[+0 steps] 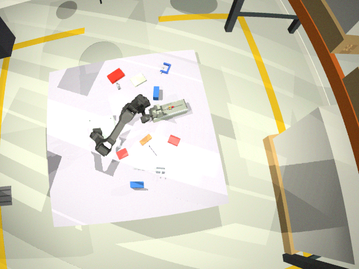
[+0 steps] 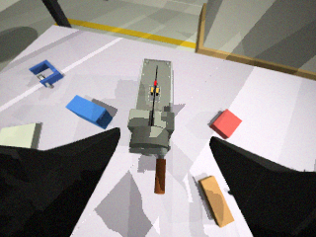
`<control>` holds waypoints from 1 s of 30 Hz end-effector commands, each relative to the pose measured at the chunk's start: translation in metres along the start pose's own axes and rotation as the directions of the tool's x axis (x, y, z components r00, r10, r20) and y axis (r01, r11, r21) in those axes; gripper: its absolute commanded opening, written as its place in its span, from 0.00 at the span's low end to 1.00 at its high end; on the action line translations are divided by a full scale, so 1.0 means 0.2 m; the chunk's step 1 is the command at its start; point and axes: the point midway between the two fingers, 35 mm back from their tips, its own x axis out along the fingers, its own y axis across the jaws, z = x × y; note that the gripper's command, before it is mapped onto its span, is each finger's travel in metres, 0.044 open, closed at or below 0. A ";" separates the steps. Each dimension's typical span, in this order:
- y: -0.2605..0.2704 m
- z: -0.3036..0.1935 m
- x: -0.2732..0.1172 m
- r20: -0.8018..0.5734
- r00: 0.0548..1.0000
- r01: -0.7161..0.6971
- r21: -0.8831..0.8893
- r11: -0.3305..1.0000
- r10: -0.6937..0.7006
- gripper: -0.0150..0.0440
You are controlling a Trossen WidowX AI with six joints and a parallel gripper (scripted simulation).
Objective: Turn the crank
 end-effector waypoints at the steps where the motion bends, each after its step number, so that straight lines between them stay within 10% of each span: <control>1: -0.01 -0.07 -0.04 0.007 1.000 0.006 -0.010 1.000 -0.006 1.00; 30: -0.02 -0.32 0.18 0.010 1.000 0.007 -0.016 1.000 -0.006 1.00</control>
